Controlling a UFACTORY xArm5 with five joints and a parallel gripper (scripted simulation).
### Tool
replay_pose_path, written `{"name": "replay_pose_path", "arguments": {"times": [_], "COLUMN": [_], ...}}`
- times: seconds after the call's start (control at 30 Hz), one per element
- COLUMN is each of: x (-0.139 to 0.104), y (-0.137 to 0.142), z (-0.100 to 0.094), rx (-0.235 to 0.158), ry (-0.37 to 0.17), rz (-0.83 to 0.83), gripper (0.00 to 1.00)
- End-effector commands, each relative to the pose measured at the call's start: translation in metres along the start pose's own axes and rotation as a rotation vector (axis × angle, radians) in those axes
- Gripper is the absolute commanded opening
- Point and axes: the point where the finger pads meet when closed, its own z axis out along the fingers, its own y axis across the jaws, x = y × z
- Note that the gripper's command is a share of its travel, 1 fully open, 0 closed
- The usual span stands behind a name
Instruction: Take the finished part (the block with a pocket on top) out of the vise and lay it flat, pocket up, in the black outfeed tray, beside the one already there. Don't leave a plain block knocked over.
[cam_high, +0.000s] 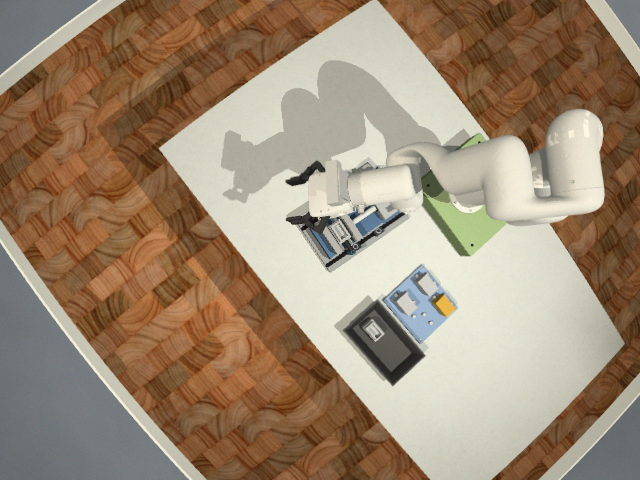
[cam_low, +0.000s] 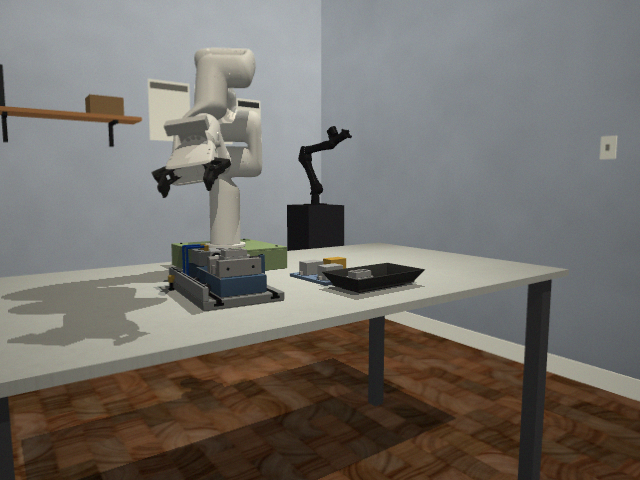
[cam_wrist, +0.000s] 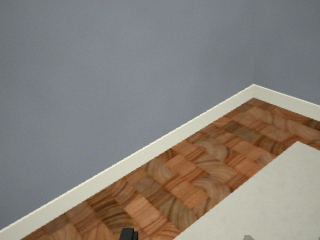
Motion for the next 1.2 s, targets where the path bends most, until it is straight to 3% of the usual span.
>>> {"name": "replay_pose_path", "arguments": {"times": [0.0, 0.1, 0.2, 0.23, 0.3, 0.37, 0.43, 0.47, 0.5, 0.53, 0.57, 0.6, 0.63, 0.67, 0.7, 0.73, 0.77, 0.8, 0.87, 0.93, 0.97, 1.0, 1.03, 1.17], "x": [-0.009, -0.026, -0.034, -0.042, -0.042, -0.059, -0.059, -0.068, -0.068, -0.076, -0.076, -0.084, -0.084, -0.092, -0.092, -0.099, -0.099, -0.106, -0.106, -0.116, -0.116, -0.121, -0.121, -0.13], "y": [-0.006, -0.015, -0.018, -0.022, -0.022, -0.029, -0.029, -0.032, -0.032, -0.036, -0.036, -0.039, -0.039, -0.042, -0.042, -0.044, -0.044, -0.046, -0.046, -0.05, -0.05, -0.051, -0.051, -0.054], "z": [0.006, 0.011, 0.012, 0.012, 0.012, 0.008, 0.008, 0.005, 0.005, 0.0, 0.0, -0.005, -0.005, -0.012, -0.012, -0.019, -0.019, -0.027, -0.027, -0.043, -0.043, -0.051, -0.051, -0.073], "rx": [-0.005, -0.027, -0.041, -0.06, -0.06, -0.11, -0.11, -0.142, -0.142, -0.178, -0.178, -0.218, -0.218, -0.261, -0.261, -0.306, -0.306, -0.351, -0.351, -0.439, -0.439, -0.479, -0.479, -0.593], "ry": [-0.073, -0.192, -0.24, -0.291, -0.291, -0.398, -0.398, -0.451, -0.451, -0.504, -0.504, -0.554, -0.554, -0.601, -0.601, -0.644, -0.644, -0.683, -0.683, -0.747, -0.747, -0.773, -0.773, -0.832], "rz": [0.073, 0.186, 0.231, 0.279, 0.279, 0.38, 0.38, 0.43, 0.43, 0.479, 0.479, 0.527, 0.527, 0.572, 0.572, 0.614, 0.614, 0.652, 0.652, 0.717, 0.717, 0.742, 0.742, 0.806], "gripper": [1.0, 1.0, 1.0, 1.0, 1.0, 1.0, 1.0, 1.0, 1.0, 1.0, 1.0, 1.0, 1.0, 1.0, 1.0, 1.0, 1.0, 1.0, 1.0, 1.0, 1.0, 1.0, 1.0, 1.0]}}
